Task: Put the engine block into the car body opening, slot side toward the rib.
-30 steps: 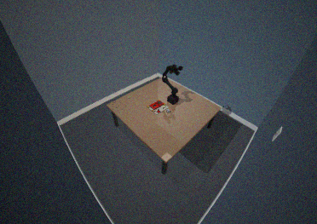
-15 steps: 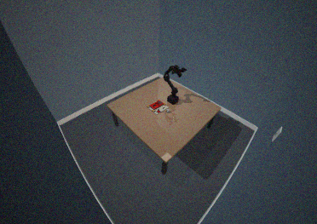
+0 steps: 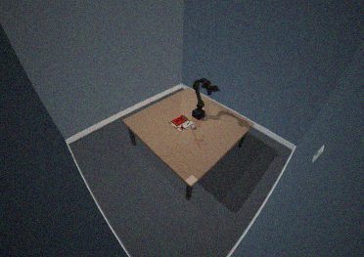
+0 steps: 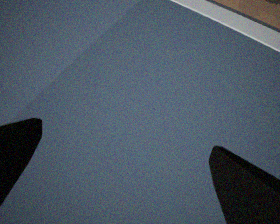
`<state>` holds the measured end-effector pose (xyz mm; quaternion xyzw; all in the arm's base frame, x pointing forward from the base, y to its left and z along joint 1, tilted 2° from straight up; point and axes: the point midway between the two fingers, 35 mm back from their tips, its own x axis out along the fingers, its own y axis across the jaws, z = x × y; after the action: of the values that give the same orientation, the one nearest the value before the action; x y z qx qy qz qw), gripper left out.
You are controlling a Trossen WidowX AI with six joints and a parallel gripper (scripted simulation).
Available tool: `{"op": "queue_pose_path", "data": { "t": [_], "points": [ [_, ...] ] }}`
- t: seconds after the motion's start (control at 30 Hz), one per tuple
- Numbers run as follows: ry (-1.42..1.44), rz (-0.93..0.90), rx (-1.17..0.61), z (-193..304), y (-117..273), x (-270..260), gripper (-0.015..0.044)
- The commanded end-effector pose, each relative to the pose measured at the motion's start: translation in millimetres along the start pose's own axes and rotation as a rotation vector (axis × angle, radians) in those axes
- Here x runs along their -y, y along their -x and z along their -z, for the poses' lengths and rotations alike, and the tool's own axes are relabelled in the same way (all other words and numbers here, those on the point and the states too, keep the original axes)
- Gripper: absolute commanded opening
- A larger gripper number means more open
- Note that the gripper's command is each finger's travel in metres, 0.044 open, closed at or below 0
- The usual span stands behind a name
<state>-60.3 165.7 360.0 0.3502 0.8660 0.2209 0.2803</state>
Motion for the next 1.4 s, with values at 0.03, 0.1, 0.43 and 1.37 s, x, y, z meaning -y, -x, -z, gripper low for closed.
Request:
{"op": "queue_pose_path", "data": {
  "t": [0.03, 0.1, 0.43, 1.37],
  "points": [
    [-0.024, -0.029, 0.156, -50.0, -7.4, -25.5, 0.044],
    [-0.021, -0.036, 0.213, -67.6, -8.0, -33.0, 0.044],
    [-0.044, -0.03, 0.495, -162.2, 2.0, -57.3, 0.044],
    [-0.421, 0.372, 1.116, -414.0, 122.6, 45.4, 0.044]
  ]
}}
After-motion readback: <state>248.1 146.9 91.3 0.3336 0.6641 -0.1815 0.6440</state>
